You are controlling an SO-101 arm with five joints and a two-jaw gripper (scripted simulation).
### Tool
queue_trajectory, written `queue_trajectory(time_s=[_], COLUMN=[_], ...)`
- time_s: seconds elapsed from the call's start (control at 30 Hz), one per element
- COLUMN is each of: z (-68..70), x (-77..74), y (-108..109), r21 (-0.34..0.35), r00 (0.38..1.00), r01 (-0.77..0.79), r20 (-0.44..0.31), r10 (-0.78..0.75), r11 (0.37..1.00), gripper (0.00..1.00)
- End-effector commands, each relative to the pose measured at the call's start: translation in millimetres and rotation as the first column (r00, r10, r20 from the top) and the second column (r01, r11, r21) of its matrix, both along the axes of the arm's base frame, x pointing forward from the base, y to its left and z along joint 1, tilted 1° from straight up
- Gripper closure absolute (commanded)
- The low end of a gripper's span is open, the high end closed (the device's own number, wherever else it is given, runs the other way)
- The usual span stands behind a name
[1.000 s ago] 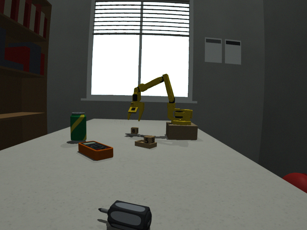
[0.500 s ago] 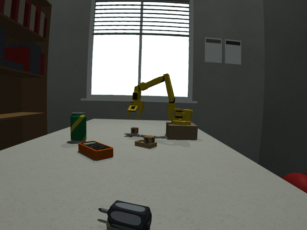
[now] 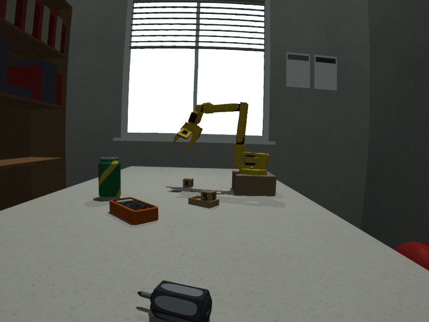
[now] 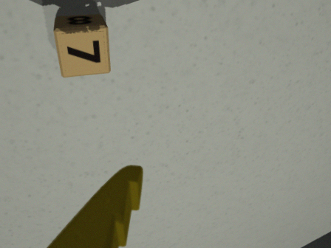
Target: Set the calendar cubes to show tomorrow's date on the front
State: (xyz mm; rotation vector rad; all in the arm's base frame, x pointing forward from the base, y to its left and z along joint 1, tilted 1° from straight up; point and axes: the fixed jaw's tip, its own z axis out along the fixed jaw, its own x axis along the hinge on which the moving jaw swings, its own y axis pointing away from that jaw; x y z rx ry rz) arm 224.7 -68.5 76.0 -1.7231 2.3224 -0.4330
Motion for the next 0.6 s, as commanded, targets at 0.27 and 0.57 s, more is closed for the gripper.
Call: queue_trajectory(time_s=[0.27,0.57], z=[30.1,30.1], x=[2.8,3.1], y=[-3.2,-3.0], r21=[-0.042,-0.034], r00=[0.991,0.991], r01=[0.006,0.02], r20=[0.131,0.133], r10=[0.0,-0.016], r11=[0.999,0.999], gripper=[0.65,0.65])
